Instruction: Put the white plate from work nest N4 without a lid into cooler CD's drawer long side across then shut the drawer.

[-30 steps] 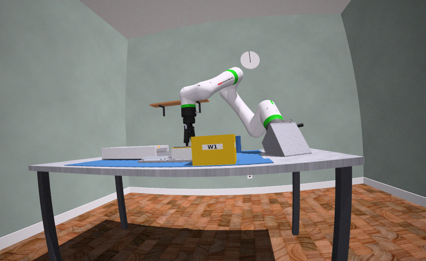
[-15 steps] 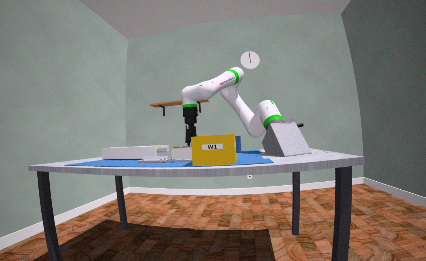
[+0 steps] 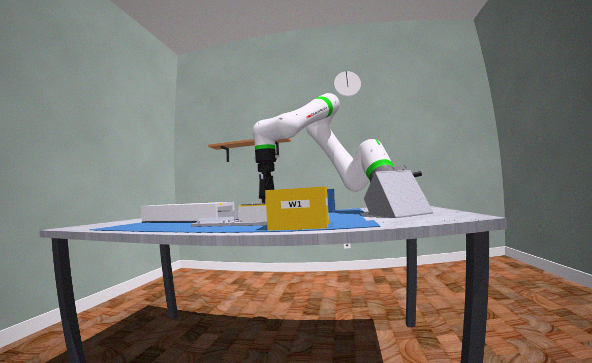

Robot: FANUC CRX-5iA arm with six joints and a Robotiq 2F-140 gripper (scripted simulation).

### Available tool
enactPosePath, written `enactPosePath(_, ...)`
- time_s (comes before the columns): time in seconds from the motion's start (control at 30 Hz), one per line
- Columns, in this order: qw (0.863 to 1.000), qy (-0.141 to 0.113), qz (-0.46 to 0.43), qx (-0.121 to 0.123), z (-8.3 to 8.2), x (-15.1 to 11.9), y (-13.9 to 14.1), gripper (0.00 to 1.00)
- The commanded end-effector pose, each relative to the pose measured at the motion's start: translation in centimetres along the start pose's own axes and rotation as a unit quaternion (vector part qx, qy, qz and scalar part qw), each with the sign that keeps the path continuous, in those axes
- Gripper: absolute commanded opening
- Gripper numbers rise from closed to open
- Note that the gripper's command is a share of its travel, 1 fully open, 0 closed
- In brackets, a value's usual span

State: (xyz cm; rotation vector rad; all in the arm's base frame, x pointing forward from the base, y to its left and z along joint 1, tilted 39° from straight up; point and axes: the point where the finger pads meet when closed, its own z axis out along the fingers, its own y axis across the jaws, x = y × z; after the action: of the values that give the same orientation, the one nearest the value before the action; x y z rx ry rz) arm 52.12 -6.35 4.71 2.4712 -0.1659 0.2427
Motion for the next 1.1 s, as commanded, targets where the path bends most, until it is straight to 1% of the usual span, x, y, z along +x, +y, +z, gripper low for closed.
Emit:
enactPosePath(0.0, 1.000, 0.000, 0.000, 0.000, -0.01, -0.01, 0.00, 0.00)
enactPosePath(0.83, 1.000, 0.000, 0.000, 0.000, -0.01, -0.01, 0.00, 0.00)
enactPosePath(0.87, 1.000, 0.000, 0.000, 0.000, -0.01, -0.01, 0.00, 0.87)
enactPosePath(1.07, 1.000, 0.000, 0.000, 0.000, -0.01, -0.01, 0.00, 0.87)
